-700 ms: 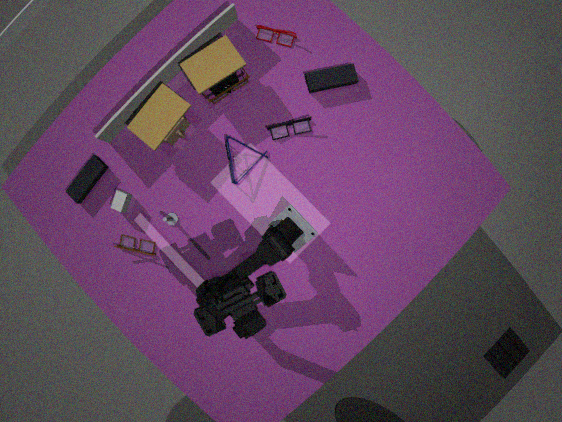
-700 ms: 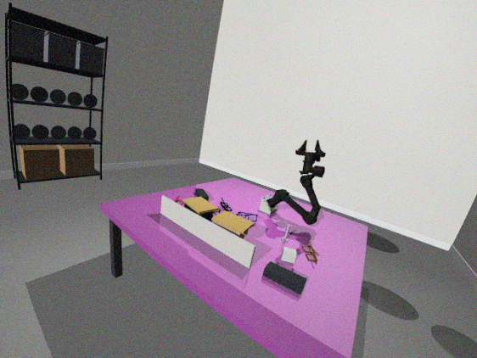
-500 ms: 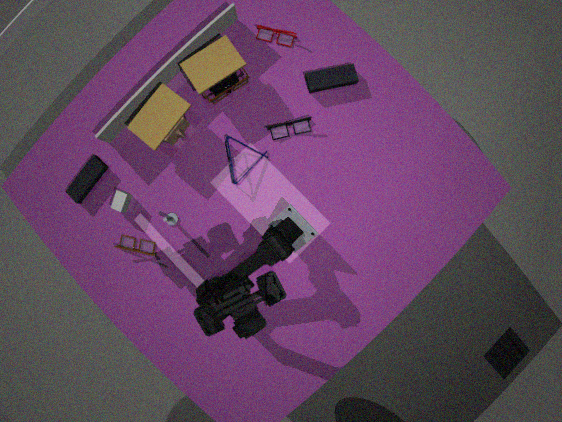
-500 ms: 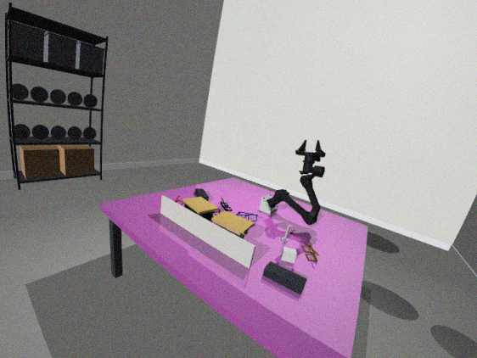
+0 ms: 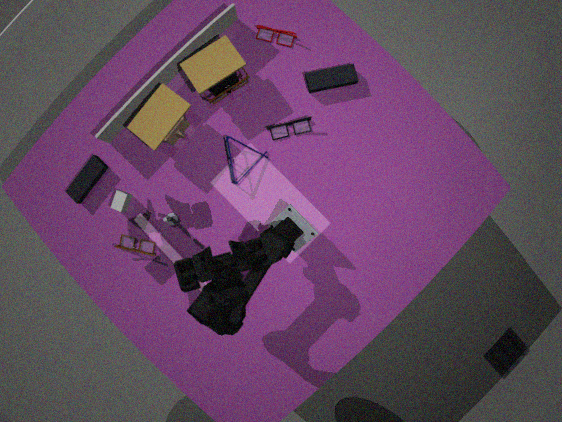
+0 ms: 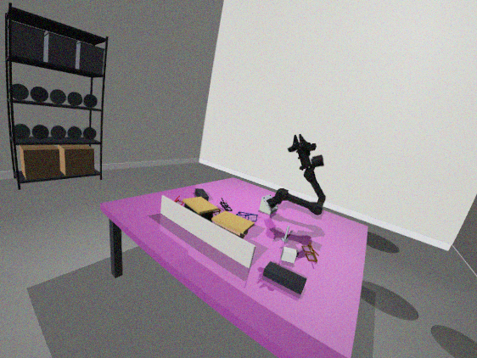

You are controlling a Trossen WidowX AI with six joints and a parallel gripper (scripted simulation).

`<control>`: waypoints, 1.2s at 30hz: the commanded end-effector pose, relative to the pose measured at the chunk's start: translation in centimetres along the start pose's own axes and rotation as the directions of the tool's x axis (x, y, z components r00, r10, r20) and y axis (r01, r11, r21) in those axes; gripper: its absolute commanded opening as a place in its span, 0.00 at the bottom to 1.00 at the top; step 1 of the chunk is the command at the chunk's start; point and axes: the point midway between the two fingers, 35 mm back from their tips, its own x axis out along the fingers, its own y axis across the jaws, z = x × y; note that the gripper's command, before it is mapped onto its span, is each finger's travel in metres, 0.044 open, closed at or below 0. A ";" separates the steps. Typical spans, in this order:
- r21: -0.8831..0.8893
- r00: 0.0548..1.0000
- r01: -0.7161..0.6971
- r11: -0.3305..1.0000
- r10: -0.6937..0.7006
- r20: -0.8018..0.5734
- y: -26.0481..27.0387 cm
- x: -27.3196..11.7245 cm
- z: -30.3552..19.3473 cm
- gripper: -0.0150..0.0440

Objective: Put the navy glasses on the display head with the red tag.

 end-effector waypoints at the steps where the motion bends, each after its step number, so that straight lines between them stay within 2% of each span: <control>1: -0.111 0.963 -0.073 0.991 0.041 -0.267 2.3 1.2 -5.4 0.38; 4: -0.178 0.885 -0.179 0.968 0.079 -0.458 4.2 1.0 -9.6 0.25; 8: -0.217 0.720 -0.375 0.901 0.136 -0.680 7.3 -0.8 -15.1 0.25; 12: -0.178 0.497 -0.598 0.782 0.186 -0.848 10.5 -4.2 -19.8 0.25; 17: -0.019 0.164 -0.837 0.547 0.218 -0.962 14.4 -10.5 -24.2 0.25; 22: 0.215 -0.168 -0.944 0.250 0.197 -0.966 17.4 -18.1 -26.4 0.25; 25: 0.367 -0.355 -0.929 0.051 0.157 -0.922 18.7 -23.0 -26.6 0.25; 29: 0.550 -0.574 -0.808 -0.212 0.069 -0.816 19.7 -29.7 -25.6 0.25; 33: 0.680 -0.742 -0.581 -0.446 -0.052 -0.668 19.9 -36.1 -23.4 0.25; 36: 0.726 -0.826 -0.361 -0.586 -0.161 -0.541 19.4 -40.5 -21.0 0.25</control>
